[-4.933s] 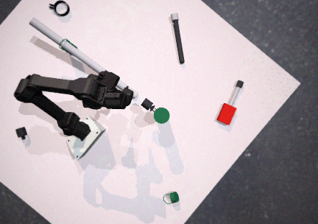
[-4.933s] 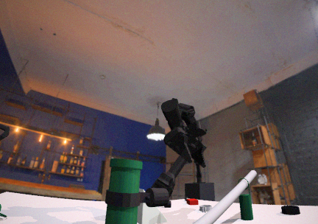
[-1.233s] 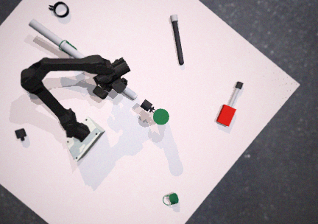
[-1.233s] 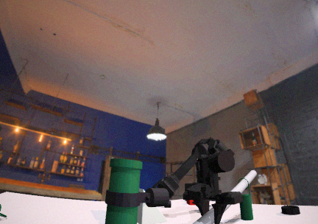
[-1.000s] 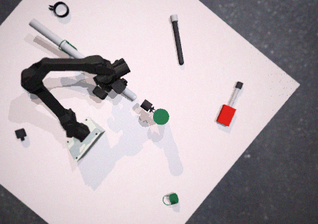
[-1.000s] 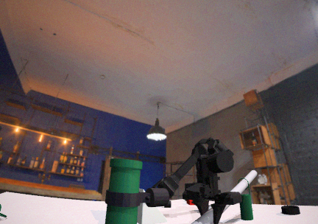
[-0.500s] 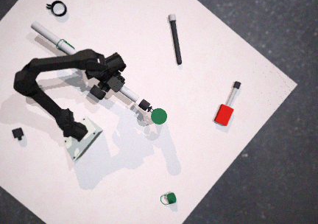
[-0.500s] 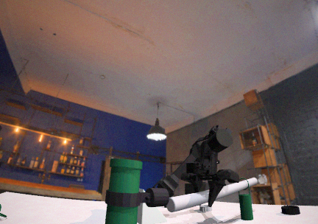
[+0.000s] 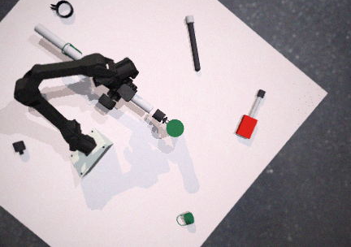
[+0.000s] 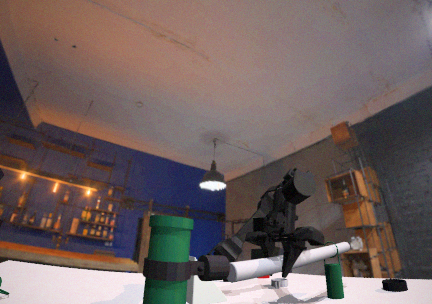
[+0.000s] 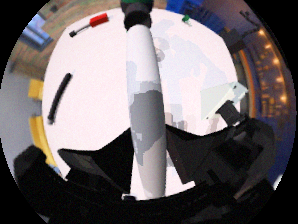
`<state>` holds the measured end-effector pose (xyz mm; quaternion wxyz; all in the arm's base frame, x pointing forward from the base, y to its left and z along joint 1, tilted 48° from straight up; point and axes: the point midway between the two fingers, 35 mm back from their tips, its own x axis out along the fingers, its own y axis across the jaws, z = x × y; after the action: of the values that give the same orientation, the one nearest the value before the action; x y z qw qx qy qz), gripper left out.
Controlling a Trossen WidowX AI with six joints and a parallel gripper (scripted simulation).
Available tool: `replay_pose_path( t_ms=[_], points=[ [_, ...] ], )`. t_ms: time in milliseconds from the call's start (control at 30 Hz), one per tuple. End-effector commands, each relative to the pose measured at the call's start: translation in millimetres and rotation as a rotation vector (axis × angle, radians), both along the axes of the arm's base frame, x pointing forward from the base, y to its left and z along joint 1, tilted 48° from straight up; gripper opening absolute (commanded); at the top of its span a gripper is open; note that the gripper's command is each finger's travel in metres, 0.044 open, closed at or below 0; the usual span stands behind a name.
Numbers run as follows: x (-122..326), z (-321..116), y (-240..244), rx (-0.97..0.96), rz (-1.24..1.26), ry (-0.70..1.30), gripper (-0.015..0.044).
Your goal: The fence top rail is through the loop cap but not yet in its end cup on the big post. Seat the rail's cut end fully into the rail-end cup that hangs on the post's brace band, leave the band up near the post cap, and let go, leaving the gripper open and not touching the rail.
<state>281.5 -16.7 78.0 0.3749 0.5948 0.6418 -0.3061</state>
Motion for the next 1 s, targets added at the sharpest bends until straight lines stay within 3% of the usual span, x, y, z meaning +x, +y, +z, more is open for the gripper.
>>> replay_pose_path(
  t_ms=[0, 967],
  points=[
    [0.3, 0.1, -0.9, 0.000, -0.003, -0.002, 0.0000],
    [4.1, 4.0, -8.9, 0.000, -0.003, -0.002, 0.0000]
  ],
)
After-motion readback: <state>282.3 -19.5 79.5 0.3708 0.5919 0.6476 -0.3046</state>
